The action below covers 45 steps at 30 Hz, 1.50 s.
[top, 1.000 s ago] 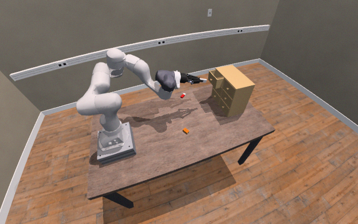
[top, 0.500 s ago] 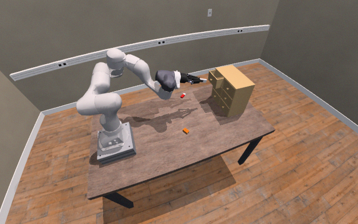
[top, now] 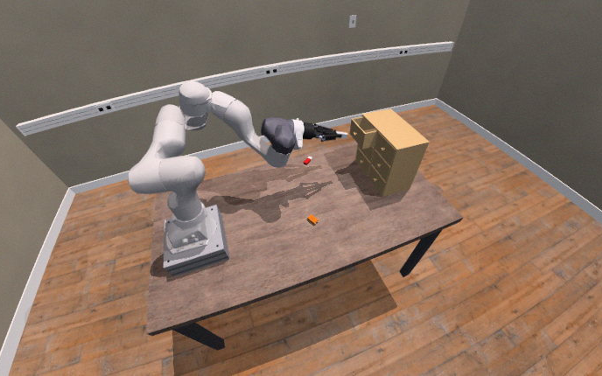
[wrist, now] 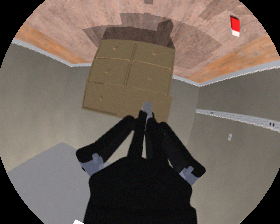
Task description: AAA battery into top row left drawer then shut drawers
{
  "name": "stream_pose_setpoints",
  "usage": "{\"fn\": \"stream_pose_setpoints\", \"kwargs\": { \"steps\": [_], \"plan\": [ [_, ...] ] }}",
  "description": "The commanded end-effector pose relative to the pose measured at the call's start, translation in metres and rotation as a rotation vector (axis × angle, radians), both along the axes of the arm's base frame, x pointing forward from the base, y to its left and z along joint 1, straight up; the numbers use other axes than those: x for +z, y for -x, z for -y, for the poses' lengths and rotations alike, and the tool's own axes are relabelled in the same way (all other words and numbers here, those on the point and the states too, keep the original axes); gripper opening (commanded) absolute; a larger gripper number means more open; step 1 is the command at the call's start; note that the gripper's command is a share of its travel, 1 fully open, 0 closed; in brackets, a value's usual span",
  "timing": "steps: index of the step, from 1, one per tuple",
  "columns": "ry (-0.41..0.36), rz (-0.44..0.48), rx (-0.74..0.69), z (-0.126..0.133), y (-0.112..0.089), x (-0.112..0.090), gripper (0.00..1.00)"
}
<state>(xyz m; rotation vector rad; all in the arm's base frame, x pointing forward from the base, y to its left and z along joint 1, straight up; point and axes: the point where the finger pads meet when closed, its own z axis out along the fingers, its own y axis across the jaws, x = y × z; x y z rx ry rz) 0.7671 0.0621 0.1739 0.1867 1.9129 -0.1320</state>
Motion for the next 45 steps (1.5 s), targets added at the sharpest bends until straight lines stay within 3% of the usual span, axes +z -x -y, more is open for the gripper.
{"fn": "stream_pose_setpoints", "kwargs": {
  "steps": [1, 24, 45],
  "plan": [
    [0.001, 0.0, -0.001, 0.001, -0.001, -0.001, 0.1],
    [0.001, 0.0, -0.001, 0.004, -0.017, -0.001, 0.1],
    [0.001, 0.0, -0.001, 0.01, -0.049, -0.001, 0.1]
  ]
}}
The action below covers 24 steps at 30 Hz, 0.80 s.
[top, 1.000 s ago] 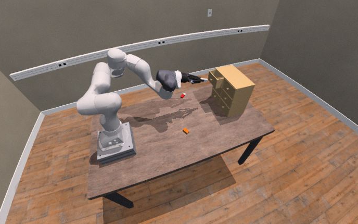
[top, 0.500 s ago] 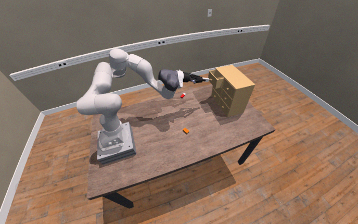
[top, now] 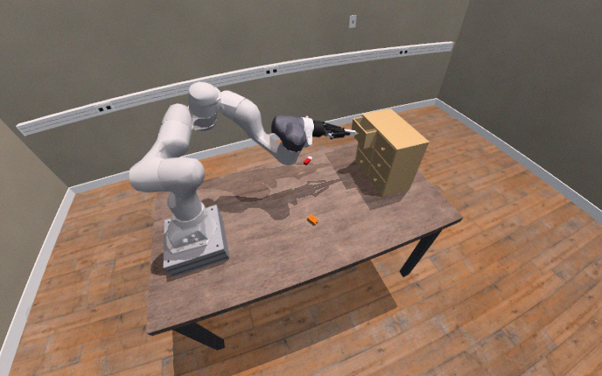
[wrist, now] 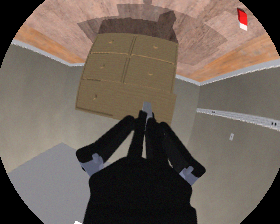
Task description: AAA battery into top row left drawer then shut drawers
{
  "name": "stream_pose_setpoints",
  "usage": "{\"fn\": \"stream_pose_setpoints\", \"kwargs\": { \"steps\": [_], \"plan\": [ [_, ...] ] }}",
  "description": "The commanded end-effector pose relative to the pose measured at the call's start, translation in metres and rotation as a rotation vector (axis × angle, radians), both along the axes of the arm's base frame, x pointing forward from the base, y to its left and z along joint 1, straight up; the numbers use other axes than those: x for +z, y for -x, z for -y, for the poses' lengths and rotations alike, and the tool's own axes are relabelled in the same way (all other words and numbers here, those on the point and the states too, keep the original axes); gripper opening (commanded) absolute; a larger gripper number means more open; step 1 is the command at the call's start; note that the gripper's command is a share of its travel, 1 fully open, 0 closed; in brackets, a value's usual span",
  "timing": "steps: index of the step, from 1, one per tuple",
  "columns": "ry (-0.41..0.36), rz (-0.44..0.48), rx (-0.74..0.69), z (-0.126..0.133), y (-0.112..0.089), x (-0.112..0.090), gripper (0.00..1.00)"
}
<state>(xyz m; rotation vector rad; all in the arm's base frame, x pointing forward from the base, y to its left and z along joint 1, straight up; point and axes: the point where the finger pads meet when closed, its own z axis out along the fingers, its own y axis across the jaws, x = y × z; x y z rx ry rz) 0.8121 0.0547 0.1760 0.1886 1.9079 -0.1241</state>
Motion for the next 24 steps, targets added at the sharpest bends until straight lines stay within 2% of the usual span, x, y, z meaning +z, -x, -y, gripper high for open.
{"fn": "stream_pose_setpoints", "kwargs": {
  "steps": [1, 24],
  "plan": [
    [0.007, -0.006, -0.004, 0.003, -0.006, -0.003, 0.1],
    [0.007, -0.006, -0.004, 0.01, -0.04, -0.003, 0.1]
  ]
}}
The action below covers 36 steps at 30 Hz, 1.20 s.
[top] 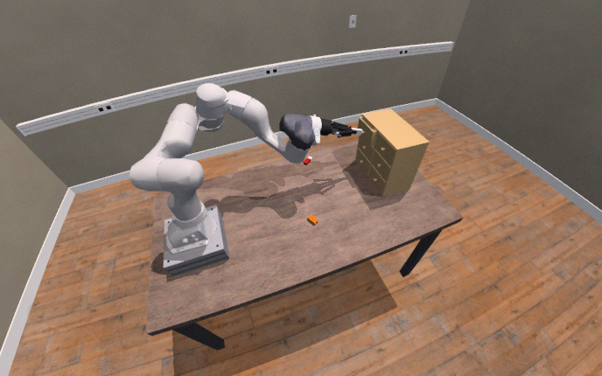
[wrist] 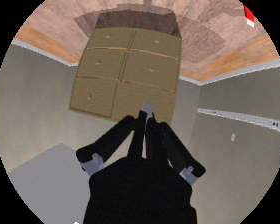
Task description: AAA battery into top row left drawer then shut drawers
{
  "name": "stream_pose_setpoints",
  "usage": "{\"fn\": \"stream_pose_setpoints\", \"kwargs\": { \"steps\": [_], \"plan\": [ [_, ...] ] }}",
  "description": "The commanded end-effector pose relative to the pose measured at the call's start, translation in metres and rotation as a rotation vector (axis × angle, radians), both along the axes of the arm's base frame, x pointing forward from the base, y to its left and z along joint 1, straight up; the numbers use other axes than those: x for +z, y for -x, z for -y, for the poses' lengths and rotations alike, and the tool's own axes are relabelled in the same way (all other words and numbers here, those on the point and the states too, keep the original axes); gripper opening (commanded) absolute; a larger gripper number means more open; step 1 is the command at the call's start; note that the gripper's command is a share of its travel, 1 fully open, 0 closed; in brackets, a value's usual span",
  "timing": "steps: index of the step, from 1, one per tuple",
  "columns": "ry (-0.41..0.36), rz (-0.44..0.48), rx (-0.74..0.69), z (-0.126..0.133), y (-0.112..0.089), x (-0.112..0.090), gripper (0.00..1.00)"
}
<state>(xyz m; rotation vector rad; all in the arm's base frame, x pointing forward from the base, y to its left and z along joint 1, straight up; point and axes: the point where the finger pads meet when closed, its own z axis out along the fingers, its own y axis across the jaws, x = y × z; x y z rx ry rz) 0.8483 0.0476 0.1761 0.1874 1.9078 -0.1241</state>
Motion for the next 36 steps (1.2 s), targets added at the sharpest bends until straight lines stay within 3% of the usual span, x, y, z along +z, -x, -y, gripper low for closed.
{"fn": "stream_pose_setpoints", "kwargs": {
  "steps": [1, 36],
  "plan": [
    [0.006, -0.006, -0.005, 0.003, -0.004, -0.003, 0.1],
    [0.006, -0.006, -0.005, 0.006, -0.018, -0.003, 0.1]
  ]
}}
